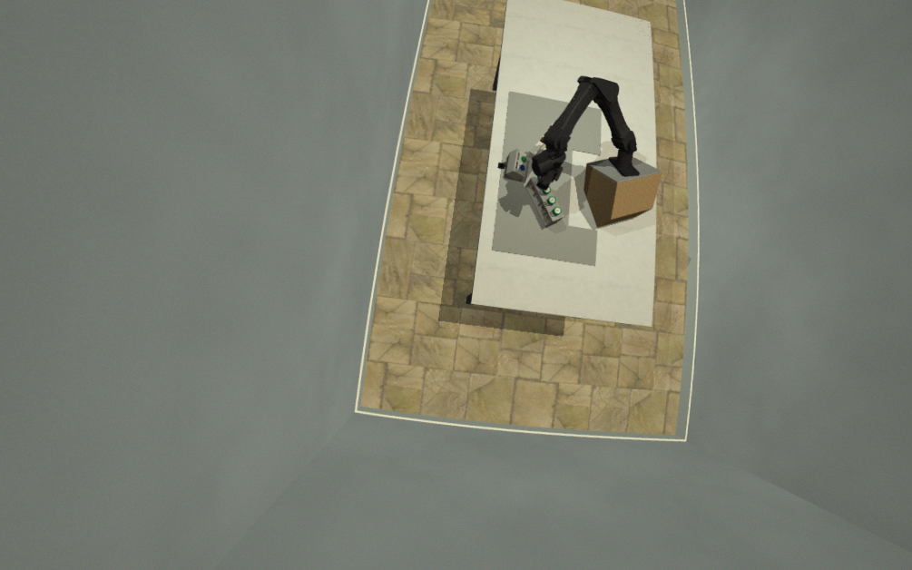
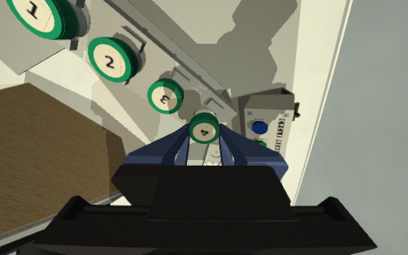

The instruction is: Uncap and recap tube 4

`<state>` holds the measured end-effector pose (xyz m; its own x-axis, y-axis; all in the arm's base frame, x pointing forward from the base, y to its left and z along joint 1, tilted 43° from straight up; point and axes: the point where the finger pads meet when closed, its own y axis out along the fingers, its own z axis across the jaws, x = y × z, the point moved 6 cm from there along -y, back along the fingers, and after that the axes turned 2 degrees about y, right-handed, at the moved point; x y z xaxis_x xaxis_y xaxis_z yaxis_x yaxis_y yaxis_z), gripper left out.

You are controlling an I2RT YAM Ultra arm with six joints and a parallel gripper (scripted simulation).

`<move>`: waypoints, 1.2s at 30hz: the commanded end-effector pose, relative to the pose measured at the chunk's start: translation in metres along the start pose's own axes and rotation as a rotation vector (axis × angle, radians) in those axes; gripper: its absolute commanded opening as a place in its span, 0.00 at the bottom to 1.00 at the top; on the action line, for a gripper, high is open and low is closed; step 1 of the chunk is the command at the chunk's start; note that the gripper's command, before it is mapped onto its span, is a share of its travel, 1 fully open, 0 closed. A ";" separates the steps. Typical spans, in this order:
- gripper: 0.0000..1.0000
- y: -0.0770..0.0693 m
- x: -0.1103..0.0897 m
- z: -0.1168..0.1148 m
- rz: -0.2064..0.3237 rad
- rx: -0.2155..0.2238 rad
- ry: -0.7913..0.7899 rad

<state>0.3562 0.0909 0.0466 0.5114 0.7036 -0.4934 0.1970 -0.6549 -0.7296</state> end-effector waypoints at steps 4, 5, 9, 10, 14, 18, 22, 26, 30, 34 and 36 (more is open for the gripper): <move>0.00 -0.017 0.003 -0.011 -0.042 -0.033 0.018; 0.00 -0.017 0.003 -0.011 -0.042 -0.033 0.018; 0.00 -0.017 0.003 -0.011 -0.041 -0.033 0.018; 0.00 -0.016 0.003 -0.011 -0.041 -0.032 0.018; 0.00 -0.016 0.003 -0.011 -0.040 -0.032 0.017; 0.00 -0.016 0.003 -0.011 -0.040 -0.032 0.017; 0.00 -0.016 0.002 -0.012 -0.039 -0.031 0.017; 0.00 -0.016 0.002 -0.012 -0.038 -0.030 0.017; 0.00 -0.016 0.002 -0.012 -0.036 -0.029 0.015; 0.00 -0.015 0.005 -0.012 -0.045 -0.036 0.023; 0.00 -0.014 0.006 -0.011 -0.047 -0.037 0.021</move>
<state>0.3568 0.0898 0.0466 0.5120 0.7028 -0.4938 0.1961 -0.6554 -0.7294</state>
